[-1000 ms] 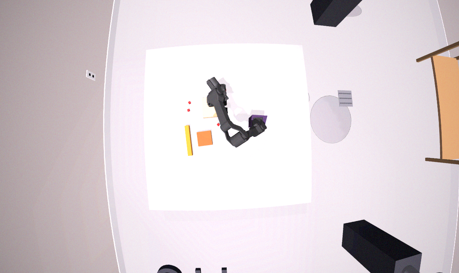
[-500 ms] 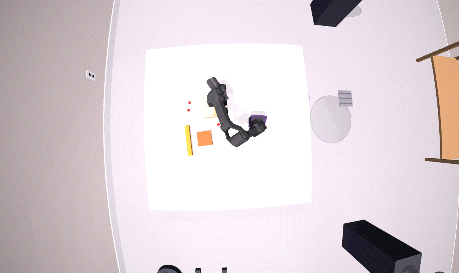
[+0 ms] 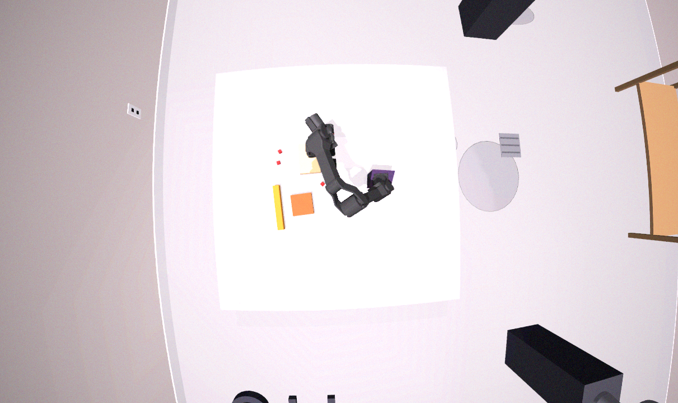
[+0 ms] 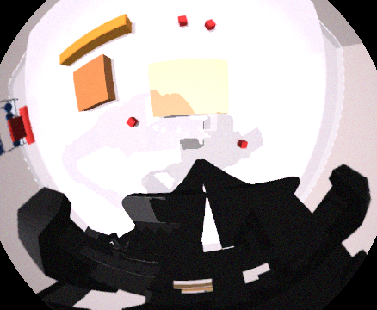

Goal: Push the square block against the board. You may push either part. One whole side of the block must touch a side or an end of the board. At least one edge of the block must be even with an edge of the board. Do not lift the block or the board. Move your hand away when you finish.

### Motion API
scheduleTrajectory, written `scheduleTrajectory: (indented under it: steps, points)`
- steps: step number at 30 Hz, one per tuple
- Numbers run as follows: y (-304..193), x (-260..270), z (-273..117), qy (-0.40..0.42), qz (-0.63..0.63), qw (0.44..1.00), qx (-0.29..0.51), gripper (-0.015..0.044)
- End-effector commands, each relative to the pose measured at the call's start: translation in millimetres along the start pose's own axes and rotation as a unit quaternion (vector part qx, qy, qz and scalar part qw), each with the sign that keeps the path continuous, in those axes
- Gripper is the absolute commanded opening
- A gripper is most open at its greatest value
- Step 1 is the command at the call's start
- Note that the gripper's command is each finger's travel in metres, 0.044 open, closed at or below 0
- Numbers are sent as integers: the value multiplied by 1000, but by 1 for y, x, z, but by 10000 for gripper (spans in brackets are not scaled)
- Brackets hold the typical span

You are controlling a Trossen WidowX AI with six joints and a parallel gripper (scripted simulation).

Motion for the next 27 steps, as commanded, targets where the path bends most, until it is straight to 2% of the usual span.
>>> scheduleTrajectory:
  steps: [1, 5, 13, 23, 27]
  points:
    - [1, 1, 0, 0, 1, 1000, 0, 0]
    - [26, 18, 13, -6, 23, 1000, 3, 0]
    - [98, 97, 68, 2, 104, 995, 0, 0]
    - [103, 105, 77, 4, 113, 994, 0, 0]
    - [102, 106, 126, 6, 113, 994, -1, 0]
Point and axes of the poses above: the point midway between the two fingers, 35 mm back from their tips, its own z axis out along the fingers, its own x axis across the jaws, y = z × x, the point moved 10 cm from there along -z, back along the fingers, and after that the axes turned 13 degrees about -z, right-handed, at the moved point
